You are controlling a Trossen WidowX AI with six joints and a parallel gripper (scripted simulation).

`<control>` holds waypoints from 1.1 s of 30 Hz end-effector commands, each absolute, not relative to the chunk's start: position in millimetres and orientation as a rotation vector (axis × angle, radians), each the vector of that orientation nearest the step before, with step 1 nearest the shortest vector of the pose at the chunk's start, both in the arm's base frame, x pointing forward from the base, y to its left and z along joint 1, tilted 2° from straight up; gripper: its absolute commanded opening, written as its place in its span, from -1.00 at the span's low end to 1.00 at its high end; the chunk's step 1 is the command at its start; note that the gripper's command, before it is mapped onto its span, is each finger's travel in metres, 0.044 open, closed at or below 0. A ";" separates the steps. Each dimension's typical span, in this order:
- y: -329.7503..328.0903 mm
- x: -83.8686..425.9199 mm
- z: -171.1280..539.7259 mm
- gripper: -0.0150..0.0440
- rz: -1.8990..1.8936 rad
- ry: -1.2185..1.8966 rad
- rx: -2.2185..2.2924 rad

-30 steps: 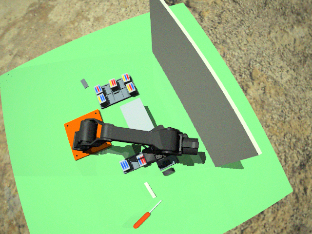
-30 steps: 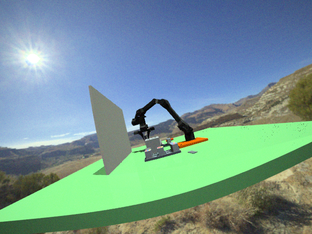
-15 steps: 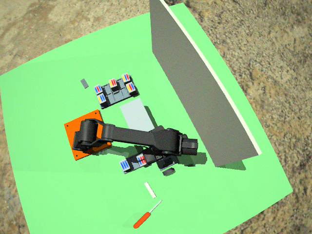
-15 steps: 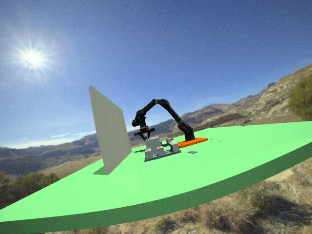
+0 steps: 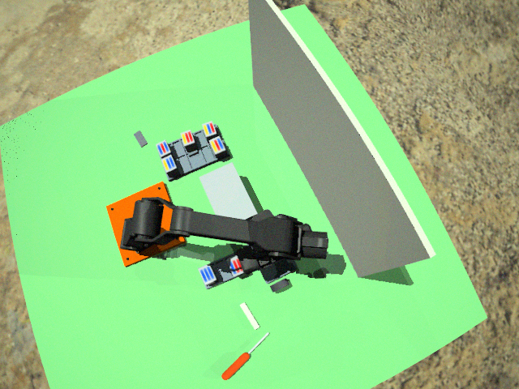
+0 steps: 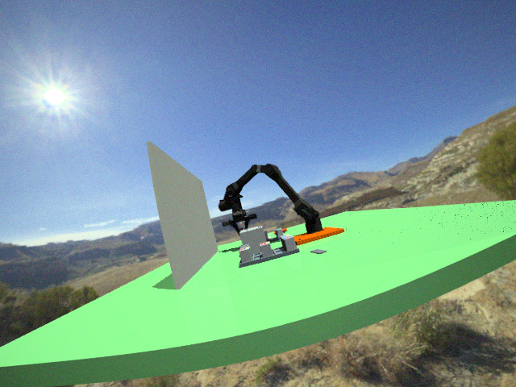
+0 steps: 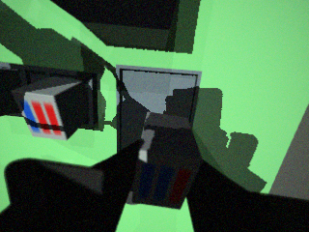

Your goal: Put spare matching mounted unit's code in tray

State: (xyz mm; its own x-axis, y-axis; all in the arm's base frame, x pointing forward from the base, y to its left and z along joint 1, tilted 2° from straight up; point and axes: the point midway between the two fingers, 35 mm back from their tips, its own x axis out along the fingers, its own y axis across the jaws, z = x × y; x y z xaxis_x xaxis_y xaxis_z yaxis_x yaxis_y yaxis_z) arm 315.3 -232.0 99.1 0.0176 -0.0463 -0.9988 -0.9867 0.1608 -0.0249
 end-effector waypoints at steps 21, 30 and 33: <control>-232.0 313.7 82.7 -0.49 1.056 1.300 -1.133; -231.6 312.9 76.5 -0.49 1.057 1.300 -1.132; -231.5 312.6 74.4 -0.49 1.057 1.300 -1.131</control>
